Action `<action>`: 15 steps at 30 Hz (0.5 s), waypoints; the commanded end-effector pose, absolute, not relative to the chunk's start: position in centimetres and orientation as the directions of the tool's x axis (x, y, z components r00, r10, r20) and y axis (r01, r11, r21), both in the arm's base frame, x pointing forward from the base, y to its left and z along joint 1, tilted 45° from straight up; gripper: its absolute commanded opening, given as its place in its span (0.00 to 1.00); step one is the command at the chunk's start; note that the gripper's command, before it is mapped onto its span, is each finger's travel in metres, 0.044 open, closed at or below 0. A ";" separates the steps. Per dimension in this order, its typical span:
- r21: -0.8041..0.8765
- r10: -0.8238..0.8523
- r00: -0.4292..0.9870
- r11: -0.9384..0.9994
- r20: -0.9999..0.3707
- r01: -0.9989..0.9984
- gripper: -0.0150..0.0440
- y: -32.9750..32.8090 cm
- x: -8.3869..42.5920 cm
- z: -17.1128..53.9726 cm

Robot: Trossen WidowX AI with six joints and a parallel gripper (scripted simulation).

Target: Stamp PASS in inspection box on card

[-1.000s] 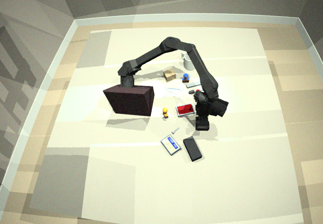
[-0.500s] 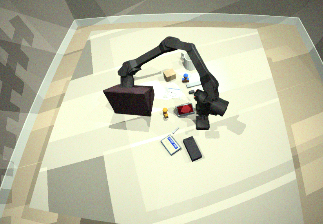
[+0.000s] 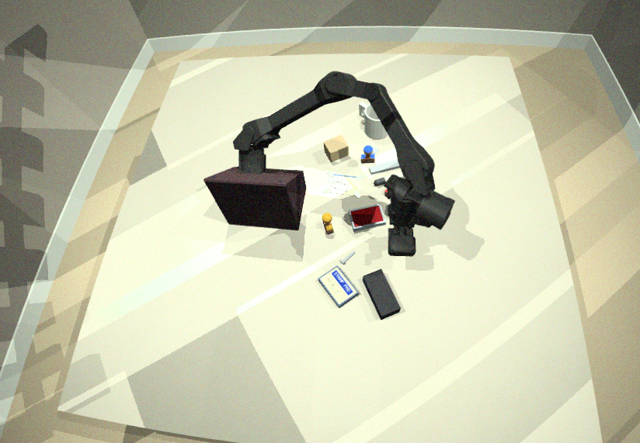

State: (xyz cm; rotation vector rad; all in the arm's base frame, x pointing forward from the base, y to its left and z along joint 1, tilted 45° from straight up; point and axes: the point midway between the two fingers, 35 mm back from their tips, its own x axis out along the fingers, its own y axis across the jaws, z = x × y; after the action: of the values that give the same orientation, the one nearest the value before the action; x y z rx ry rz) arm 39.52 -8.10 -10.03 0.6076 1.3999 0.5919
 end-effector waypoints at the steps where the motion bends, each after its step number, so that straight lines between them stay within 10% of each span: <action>1: 0.695 0.694 0.083 0.719 -0.715 -0.027 0.25 -8.4 39.6 -9.9; 15: 0.695 0.694 0.082 0.719 -0.715 -0.026 0.25 -8.9 39.5 -9.4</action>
State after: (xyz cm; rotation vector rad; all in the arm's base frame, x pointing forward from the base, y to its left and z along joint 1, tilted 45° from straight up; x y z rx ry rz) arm 39.47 -8.63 -9.52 0.6076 1.4001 0.5915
